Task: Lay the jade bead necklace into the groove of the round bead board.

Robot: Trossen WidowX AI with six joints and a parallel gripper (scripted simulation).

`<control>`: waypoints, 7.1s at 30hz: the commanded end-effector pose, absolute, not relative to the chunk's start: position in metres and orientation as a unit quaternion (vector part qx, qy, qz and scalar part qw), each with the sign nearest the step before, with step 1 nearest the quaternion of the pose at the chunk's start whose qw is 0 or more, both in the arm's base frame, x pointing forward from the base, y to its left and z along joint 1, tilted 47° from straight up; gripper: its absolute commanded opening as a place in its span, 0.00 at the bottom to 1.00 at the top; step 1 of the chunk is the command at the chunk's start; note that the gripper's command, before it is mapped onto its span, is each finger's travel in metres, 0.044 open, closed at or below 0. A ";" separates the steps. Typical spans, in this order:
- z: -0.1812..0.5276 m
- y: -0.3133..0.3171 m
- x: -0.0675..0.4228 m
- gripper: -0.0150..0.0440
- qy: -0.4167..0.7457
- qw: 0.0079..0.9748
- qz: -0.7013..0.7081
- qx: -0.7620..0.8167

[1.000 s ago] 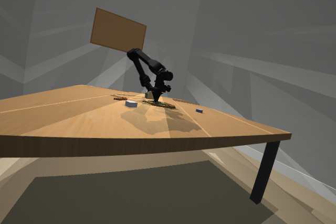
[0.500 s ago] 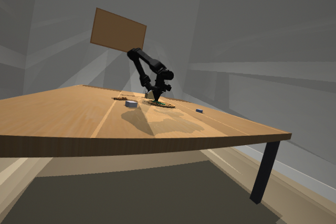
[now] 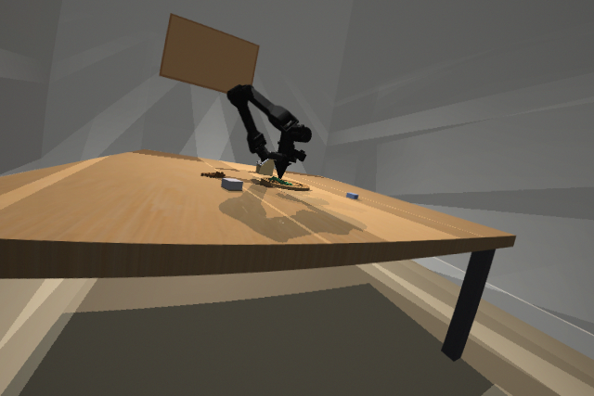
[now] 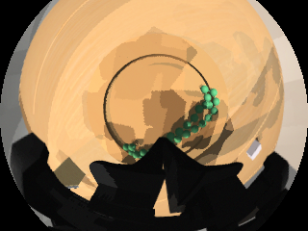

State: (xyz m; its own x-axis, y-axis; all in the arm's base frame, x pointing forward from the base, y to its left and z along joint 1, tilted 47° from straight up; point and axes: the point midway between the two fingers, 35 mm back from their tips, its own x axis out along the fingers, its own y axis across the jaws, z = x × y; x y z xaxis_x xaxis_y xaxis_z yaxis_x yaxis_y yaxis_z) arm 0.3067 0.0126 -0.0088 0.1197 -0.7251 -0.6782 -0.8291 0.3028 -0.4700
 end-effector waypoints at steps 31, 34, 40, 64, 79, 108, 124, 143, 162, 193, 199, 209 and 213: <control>-0.014 0.010 0.305 0.25 0.663 0.464 0.057 -0.585; -0.014 0.010 0.305 0.25 0.663 0.464 0.057 -0.585; -0.014 0.010 0.305 0.25 0.663 0.464 0.057 -0.585; -0.011 0.013 0.307 0.83 0.660 0.468 0.054 -0.586; -0.011 0.013 0.307 1.00 0.663 0.464 0.057 -0.585; 0.001 0.036 0.342 0.56 0.658 0.570 -0.070 -0.487; 0.001 0.040 0.359 0.46 0.651 0.611 -0.132 -0.430; -0.010 0.028 0.362 0.46 0.650 0.613 -0.133 -0.430; -0.017 0.021 0.364 0.39 0.650 0.615 -0.133 -0.426; -0.012 0.025 0.362 0.25 0.651 0.611 -0.132 -0.430; -0.002 0.017 0.372 0.25 0.651 0.611 -0.133 -0.431; 0.001 0.015 0.375 0.25 0.651 0.611 -0.133 -0.431; 0.001 0.015 0.375 0.25 0.651 0.611 -0.133 -0.431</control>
State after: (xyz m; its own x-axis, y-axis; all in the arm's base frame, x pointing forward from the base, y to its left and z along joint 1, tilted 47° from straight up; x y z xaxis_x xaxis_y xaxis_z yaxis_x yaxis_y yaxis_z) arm 0.3714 0.0160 -0.0020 0.1104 -0.7201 -0.6850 -0.4027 0.5977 -0.6932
